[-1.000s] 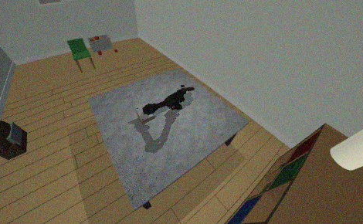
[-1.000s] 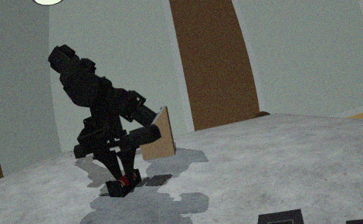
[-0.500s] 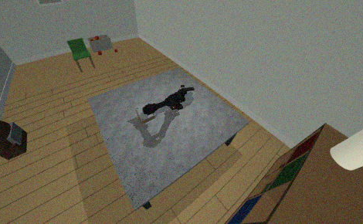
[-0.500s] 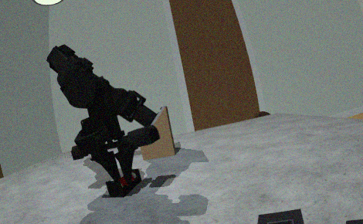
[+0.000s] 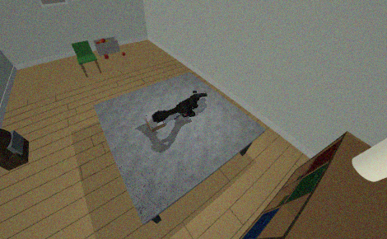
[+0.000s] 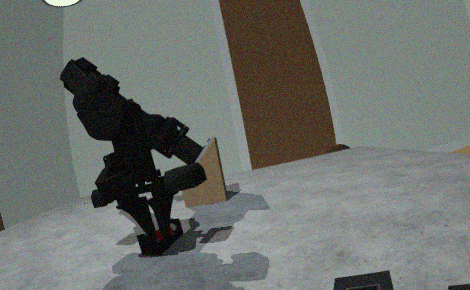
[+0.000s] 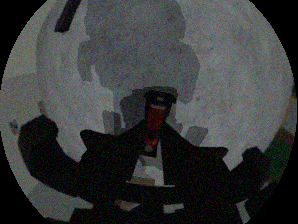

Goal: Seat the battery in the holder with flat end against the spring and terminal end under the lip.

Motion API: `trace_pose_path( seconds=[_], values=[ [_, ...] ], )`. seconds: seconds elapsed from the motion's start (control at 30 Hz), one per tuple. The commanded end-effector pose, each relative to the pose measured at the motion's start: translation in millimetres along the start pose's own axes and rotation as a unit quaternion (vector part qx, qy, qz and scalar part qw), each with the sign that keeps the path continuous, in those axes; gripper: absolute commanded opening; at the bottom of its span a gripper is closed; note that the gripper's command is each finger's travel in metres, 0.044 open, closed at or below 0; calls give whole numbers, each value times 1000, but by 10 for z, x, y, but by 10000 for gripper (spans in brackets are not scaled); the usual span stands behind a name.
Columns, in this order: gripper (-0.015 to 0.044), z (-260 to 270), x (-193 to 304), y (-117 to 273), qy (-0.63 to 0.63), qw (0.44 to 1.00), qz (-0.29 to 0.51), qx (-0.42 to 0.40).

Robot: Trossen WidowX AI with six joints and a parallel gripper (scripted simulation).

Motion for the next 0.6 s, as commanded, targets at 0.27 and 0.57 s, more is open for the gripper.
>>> trace_pose_path(
  seconds=[0.27, 0.57],
  values=[
    [164, -1, -8, 7, 1, 1000, -2, 0],
    [164, 15, -4, 150, 0, 1000, 0, -1]
  ],
)
Point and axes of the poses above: the point midway between the two fingers, 35 mm back from their tips, its own y axis back along the fingers, its own z axis across the jaws, x = y × z, the point moved 2 cm from there along y, back along the fingers, and after that the axes turned 14 degrees about y, right-handed, at the moved point
